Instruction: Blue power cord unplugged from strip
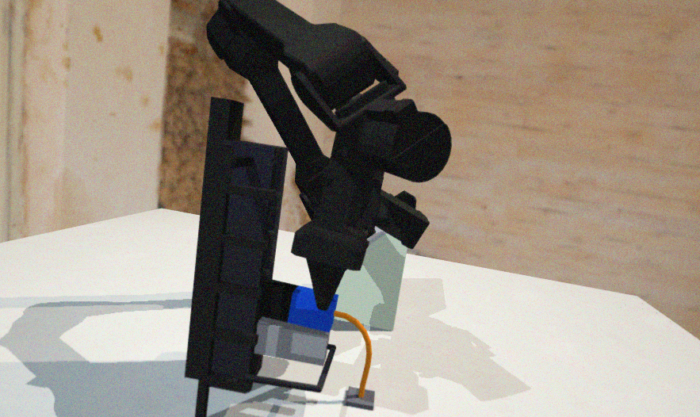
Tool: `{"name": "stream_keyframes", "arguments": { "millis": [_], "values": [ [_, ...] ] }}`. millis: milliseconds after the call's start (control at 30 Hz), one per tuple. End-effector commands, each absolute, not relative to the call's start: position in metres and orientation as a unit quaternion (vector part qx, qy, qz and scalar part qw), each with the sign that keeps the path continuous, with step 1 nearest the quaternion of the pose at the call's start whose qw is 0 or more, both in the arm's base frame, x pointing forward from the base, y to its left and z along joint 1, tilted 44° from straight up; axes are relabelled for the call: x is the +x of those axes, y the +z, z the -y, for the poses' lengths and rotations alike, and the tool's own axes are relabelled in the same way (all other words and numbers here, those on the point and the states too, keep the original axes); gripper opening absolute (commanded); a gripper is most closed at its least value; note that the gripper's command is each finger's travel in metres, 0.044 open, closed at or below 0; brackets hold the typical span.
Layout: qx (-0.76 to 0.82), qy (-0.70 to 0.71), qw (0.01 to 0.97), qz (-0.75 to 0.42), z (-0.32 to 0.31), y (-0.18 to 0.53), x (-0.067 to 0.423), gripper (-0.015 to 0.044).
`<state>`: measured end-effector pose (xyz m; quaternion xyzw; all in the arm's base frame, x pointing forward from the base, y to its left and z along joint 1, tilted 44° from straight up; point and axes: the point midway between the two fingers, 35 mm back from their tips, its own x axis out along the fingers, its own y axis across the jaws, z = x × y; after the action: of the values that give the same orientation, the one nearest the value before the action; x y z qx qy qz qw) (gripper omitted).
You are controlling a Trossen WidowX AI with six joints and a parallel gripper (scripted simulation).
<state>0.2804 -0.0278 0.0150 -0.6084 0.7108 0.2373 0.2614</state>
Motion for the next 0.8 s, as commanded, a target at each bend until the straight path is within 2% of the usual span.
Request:
{"name": "stream_keyframes", "arguments": {
  "millis": [0,167,700,767],
  "values": [
    [-0.601,0.272,0.289,-0.694,-0.007,-0.006,0.284,0.0],
    [-0.601,0.272,0.289,-0.694,-0.014,-0.011,0.284,0.0],
    [-0.602,0.271,0.288,-0.694,-0.016,-0.012,0.285,0.042],
    [-0.602,0.271,0.288,-0.693,-0.031,-0.021,0.287,0.044]
  ]
}}
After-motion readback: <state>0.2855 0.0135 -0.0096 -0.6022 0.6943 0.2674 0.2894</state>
